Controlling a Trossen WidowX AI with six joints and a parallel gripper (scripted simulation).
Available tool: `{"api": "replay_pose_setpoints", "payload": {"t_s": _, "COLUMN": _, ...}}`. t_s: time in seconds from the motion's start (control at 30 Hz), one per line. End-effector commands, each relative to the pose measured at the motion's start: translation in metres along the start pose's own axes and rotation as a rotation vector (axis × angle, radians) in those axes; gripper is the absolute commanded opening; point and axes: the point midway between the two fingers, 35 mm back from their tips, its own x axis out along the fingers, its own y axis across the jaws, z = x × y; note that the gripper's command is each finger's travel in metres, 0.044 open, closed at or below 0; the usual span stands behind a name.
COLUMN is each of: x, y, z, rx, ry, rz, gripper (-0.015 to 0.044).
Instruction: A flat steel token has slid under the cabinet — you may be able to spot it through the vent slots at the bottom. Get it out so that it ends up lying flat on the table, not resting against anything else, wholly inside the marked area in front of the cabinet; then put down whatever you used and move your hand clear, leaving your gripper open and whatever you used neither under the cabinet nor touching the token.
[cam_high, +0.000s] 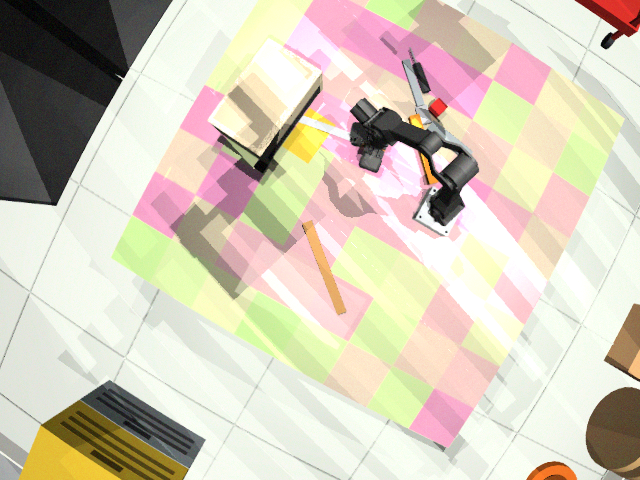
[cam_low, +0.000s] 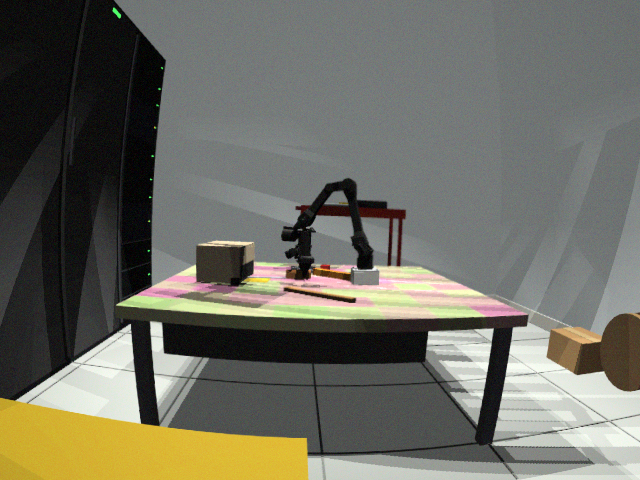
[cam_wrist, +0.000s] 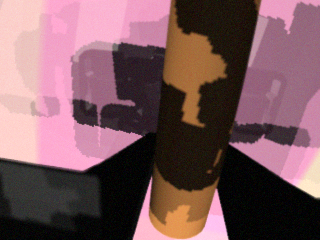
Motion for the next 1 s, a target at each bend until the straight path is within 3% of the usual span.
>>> {"api": "replay_pose_setpoints", "payload": {"t_s": 0.0, "x": 0.001, "y": 0.0, "z": -0.007, "rx": 0.0, "ry": 0.001, "rz": 0.001, "gripper": 0.0}}
{"api": "replay_pose_setpoints", "payload": {"t_s": 0.97, "x": 0.001, "y": -0.001, "z": -0.047, "rx": 0.0, "ry": 0.005, "rz": 0.001, "gripper": 0.0}}
